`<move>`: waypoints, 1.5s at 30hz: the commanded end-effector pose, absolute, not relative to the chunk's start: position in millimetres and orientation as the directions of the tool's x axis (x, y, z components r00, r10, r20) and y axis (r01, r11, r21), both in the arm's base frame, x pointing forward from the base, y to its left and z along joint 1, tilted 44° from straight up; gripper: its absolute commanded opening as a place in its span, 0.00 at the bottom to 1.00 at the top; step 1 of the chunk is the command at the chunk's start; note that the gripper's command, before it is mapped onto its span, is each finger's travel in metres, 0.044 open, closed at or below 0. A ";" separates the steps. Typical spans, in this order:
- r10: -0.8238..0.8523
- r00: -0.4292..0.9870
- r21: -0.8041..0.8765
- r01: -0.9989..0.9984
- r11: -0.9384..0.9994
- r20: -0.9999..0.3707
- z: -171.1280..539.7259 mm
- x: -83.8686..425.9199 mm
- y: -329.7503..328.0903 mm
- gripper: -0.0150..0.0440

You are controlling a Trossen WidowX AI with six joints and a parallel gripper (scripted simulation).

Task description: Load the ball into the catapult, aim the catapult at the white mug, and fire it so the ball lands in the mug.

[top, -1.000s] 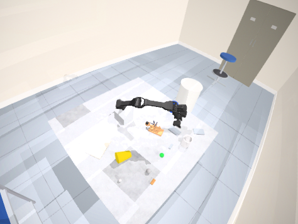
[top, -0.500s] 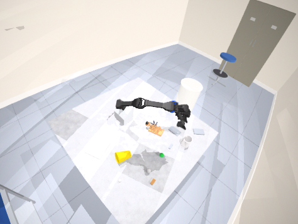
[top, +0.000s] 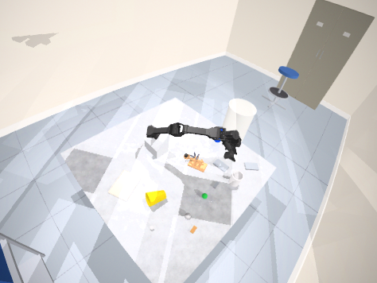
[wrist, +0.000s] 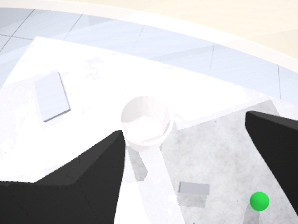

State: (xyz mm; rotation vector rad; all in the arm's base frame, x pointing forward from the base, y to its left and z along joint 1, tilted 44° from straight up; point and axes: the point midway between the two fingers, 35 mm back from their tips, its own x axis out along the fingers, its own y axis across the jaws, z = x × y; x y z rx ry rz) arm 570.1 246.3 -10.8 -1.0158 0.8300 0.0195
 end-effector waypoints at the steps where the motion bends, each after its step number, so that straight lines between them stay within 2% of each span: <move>1: -0.354 0.700 -0.742 -0.376 0.554 -0.620 -11.0 569.9 245.6 0.69; 11: -0.354 0.700 -0.742 -0.376 0.554 -0.620 -11.0 569.9 245.6 0.25; 24: -0.359 0.694 -0.745 -0.390 0.541 -0.624 -14.8 566.2 246.1 0.25; 35: -0.454 0.592 -0.739 -0.606 0.294 -0.666 -68.9 503.3 247.8 0.25; 45: -0.551 0.517 -0.642 -0.766 0.044 -0.655 -104.9 442.8 238.2 0.25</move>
